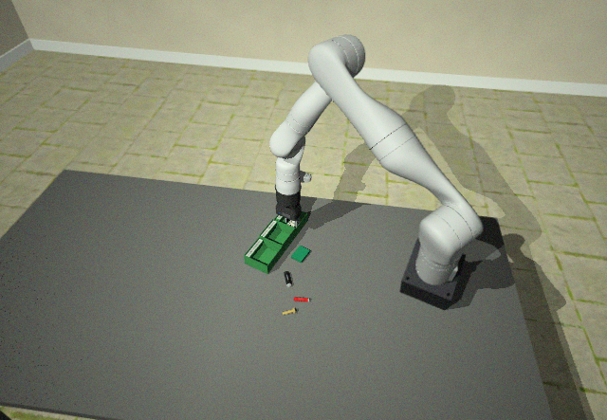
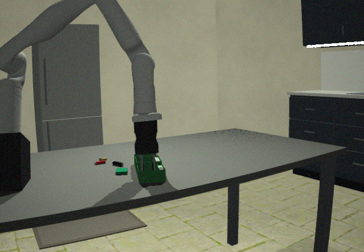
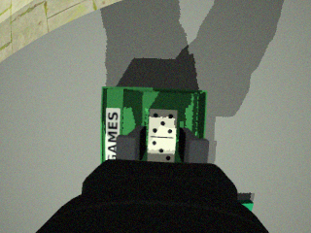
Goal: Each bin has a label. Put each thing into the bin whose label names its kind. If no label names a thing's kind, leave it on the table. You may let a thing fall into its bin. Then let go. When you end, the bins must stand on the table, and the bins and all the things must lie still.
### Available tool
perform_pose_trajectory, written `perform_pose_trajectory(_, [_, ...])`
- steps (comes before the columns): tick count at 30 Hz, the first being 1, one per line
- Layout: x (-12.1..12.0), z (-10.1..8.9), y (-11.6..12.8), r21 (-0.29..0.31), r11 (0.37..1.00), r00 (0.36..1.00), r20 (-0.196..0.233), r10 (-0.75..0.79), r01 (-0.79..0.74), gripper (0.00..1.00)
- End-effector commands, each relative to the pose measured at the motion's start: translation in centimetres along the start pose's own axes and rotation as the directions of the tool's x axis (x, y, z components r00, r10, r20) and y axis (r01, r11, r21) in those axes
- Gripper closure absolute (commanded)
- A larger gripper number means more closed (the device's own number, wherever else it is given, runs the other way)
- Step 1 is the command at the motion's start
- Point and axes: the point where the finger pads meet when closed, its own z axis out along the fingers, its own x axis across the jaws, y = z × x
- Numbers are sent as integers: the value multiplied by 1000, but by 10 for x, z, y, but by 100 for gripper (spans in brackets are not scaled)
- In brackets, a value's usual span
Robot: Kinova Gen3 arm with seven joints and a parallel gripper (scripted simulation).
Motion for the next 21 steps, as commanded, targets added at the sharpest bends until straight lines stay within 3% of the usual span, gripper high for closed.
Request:
perform_pose_trajectory(1, [-1, -1, 0, 1, 1000, 1000, 2, 0, 0, 35])
perform_pose_trajectory(21, [-1, -13, 0, 1, 1000, 1000, 2, 0, 0, 35])
